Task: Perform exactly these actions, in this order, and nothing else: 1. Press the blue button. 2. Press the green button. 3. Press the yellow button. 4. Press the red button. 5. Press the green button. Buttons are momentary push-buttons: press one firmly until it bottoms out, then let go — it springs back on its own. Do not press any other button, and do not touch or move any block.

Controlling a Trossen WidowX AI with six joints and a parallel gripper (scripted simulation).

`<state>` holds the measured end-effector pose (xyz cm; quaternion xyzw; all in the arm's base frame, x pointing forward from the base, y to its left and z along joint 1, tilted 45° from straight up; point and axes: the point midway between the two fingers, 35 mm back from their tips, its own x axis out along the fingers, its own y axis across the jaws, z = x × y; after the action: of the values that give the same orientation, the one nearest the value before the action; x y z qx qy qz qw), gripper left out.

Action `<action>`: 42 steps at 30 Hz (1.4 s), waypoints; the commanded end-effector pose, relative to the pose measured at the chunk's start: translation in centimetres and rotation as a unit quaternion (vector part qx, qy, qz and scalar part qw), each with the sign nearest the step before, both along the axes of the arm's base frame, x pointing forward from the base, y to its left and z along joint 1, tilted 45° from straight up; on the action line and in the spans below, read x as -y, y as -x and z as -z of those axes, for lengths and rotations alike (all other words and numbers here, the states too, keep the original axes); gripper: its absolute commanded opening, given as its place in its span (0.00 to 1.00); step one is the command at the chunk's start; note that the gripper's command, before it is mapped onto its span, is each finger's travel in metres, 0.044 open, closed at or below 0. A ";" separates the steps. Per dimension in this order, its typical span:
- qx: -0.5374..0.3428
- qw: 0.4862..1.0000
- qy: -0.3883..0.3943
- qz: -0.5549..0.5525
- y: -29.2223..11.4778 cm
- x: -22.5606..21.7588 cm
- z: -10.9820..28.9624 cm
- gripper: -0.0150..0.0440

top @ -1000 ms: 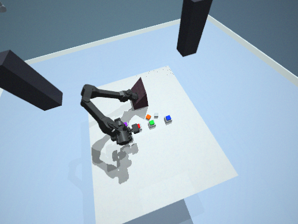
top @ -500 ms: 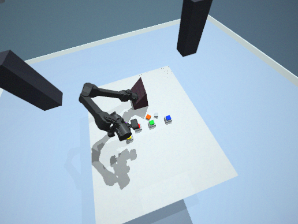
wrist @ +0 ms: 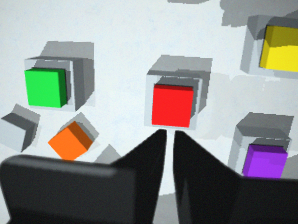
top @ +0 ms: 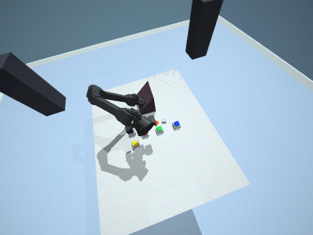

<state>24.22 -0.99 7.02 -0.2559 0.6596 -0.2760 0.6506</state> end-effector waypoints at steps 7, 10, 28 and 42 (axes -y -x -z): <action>-0.009 1.000 0.007 0.006 0.9 3.3 3.0 0.29; -0.009 1.000 0.007 0.005 0.9 3.5 3.2 0.29; -0.009 1.000 0.008 0.006 1.1 5.6 5.3 0.29; -0.009 1.000 0.008 0.006 1.1 5.7 5.3 0.29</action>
<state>23.34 -6.49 1.76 -0.2573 0.6621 -0.2822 0.6448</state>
